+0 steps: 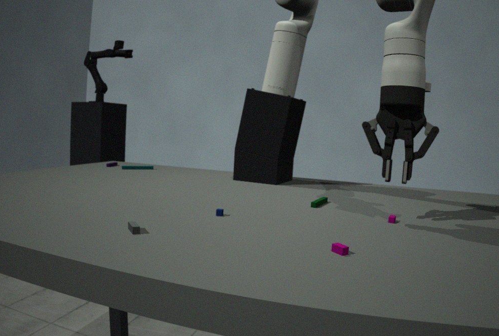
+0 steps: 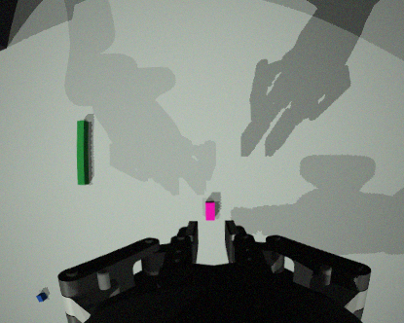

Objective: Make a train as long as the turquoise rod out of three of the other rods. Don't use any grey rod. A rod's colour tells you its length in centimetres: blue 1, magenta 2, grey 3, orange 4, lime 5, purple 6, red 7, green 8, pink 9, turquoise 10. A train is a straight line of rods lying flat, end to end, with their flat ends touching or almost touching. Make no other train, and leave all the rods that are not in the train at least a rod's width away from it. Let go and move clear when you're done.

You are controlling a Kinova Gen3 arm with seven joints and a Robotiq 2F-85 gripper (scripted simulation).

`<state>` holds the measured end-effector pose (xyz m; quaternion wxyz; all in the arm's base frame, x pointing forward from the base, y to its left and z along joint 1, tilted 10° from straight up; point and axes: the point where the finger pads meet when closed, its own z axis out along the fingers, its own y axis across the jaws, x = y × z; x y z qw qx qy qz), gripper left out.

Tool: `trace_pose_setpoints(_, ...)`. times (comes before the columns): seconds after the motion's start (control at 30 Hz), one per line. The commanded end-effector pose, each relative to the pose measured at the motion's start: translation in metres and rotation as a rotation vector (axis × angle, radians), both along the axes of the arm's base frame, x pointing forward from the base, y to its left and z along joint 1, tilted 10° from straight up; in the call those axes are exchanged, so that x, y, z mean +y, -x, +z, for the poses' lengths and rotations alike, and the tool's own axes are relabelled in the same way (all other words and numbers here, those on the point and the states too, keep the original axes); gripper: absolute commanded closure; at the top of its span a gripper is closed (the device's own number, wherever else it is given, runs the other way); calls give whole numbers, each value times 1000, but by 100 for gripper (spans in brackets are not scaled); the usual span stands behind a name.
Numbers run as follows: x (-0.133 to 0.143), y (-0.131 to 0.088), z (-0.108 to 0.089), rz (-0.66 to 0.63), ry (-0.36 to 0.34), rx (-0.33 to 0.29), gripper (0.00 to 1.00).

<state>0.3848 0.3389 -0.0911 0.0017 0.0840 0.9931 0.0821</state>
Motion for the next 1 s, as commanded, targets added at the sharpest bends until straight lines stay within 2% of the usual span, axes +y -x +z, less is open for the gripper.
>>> trace_pose_setpoints(0.0,0,-1,1,0,-1,-1,76)
trace_pose_setpoints(0.7,1,-1,-1,0,-2,-2,76)
trace_pose_setpoints(0.97,2,-1,-9,0,-3,-2,76)
